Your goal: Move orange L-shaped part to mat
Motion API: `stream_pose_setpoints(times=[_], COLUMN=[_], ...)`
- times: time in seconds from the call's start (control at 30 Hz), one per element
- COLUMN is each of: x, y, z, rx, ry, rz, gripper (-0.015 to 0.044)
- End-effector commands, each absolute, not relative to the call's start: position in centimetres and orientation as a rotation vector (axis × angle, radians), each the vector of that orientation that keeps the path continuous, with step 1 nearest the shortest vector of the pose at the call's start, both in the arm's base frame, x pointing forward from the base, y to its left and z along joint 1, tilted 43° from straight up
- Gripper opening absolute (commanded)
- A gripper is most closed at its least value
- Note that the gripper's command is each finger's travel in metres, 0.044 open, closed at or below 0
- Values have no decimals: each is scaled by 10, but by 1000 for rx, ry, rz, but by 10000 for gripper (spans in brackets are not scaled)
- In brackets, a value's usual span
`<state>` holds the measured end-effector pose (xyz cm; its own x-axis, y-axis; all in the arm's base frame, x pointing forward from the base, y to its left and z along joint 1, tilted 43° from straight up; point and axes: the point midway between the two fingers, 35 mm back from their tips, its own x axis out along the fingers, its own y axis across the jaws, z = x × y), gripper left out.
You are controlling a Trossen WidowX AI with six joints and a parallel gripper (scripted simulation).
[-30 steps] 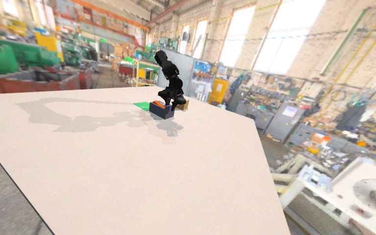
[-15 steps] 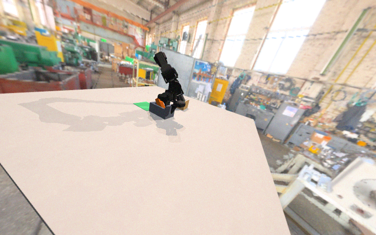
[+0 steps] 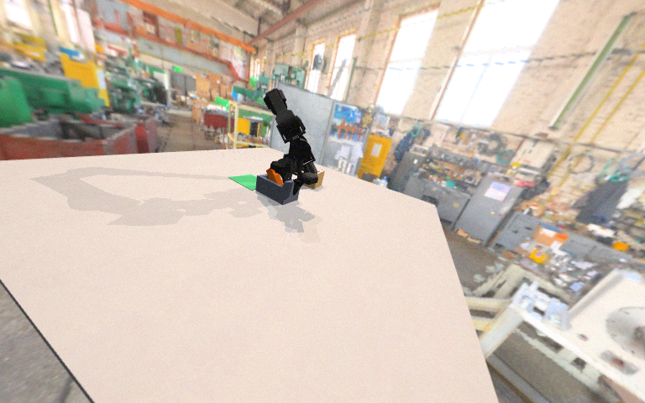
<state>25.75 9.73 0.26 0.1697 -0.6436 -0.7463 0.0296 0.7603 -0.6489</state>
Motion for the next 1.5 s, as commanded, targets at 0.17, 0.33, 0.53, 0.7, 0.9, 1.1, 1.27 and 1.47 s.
stream_pose_setpoints(times=[0.17, 0.33, 0.53, 0.7, 0.9, 1.1, 1.27, 1.47], x=[257, 256, 251, 239, 241, 241, 241, 241], y=[105, 113, 140, 167, 166, 166, 166, 166], z=[4, 5, 39, 84, 80, 80, 80, 80], rx=[-569, -574, -572, -574, -580, -580, -580, -580], ry=[1327, 1326, 1328, 1330, 1322, 1322, 1322, 1322], rz=[-519, -522, -518, -520, -513, -513, -513, -513], gripper=[180, 180, 180, 180, 180, 180, 180, 180])
